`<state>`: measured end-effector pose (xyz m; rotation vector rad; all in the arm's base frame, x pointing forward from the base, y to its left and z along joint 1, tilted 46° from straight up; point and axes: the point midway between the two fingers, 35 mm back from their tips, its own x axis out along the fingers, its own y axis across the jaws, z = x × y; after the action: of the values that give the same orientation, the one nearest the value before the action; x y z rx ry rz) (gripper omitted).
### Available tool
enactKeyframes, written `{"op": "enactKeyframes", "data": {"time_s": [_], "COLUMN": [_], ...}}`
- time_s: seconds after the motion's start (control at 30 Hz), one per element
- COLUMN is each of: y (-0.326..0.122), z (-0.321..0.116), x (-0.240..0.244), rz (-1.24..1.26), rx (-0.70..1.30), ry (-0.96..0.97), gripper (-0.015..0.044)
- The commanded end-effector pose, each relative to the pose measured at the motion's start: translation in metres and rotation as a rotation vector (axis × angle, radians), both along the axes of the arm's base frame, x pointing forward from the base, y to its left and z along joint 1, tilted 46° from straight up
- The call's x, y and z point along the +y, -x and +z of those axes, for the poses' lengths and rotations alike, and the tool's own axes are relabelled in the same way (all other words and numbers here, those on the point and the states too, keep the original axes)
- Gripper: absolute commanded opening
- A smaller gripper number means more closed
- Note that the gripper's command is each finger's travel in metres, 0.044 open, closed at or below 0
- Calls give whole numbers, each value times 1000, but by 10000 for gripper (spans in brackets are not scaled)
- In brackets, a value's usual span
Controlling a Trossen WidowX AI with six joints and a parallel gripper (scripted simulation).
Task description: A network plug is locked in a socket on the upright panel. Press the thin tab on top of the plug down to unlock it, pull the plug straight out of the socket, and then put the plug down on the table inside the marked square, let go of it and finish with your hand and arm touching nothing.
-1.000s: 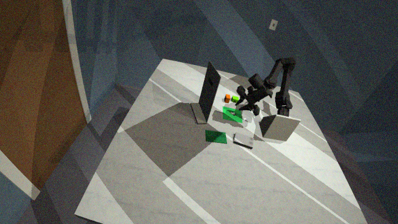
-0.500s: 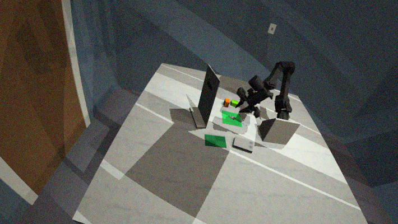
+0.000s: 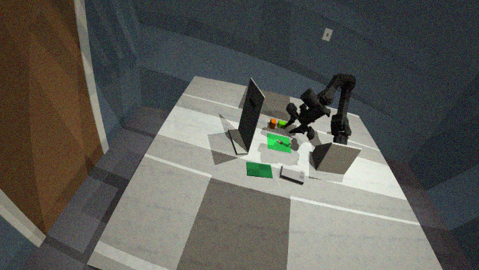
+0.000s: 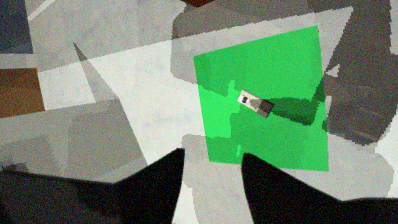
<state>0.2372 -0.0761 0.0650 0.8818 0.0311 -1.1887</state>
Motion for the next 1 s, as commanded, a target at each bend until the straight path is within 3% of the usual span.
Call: {"op": "enactKeyframes", "data": {"time_s": [0.0,0.97], "y": [-1,-1], "z": [6,27], "x": [2,25], "rz": [-4,6], "rx": [-15,-4], "ry": [2,5], "gripper": [156,156]}}
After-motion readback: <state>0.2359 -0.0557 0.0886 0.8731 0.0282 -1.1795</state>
